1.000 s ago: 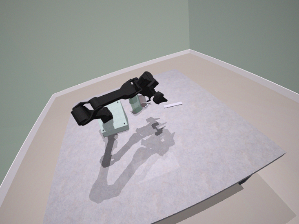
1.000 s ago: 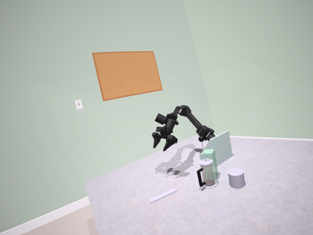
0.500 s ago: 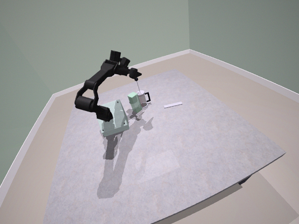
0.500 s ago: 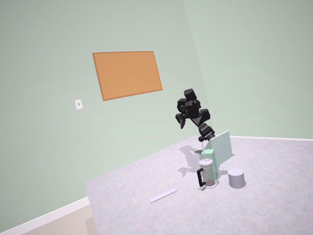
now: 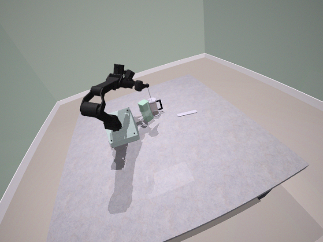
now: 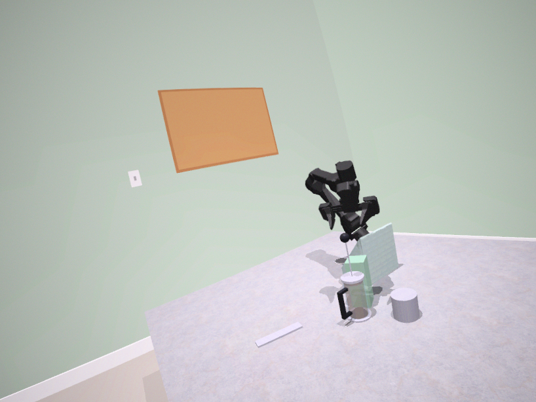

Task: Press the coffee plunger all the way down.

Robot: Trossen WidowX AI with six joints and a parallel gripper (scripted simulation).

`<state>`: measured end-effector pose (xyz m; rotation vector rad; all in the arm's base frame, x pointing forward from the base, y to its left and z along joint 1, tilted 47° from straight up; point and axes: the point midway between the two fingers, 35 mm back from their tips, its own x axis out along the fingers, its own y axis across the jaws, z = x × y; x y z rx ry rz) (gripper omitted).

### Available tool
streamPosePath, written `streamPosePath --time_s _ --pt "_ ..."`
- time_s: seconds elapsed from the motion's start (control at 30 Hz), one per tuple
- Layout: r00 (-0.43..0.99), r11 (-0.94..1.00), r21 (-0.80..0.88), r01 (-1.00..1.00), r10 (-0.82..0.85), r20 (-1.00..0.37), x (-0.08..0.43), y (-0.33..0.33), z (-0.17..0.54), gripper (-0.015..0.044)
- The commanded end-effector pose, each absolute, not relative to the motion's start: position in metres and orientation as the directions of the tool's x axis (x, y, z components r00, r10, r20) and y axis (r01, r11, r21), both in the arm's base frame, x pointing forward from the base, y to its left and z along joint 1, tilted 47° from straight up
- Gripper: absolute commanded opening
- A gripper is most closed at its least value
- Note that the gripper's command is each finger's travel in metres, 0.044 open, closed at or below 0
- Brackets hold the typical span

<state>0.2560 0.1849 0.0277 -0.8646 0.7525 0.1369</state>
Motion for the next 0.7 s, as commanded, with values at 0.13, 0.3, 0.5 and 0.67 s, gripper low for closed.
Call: streamPosePath --time_s 0.13,0.3,0.5,0.67 --pt "0.743 0.661 -0.633 -0.403 -0.168 -0.648 0.259 0.183 0.023 0.044" --pt "0.743 0.661 -0.633 -0.403 -0.168 -0.648 0.265 0.182 0.018 0.044" --pt "0.743 0.661 -0.633 -0.402 -0.168 -0.648 0.273 0.181 0.011 0.044" --pt "0.744 0.661 -0.633 -0.402 -0.168 -0.647 0.279 0.179 0.006 0.044"
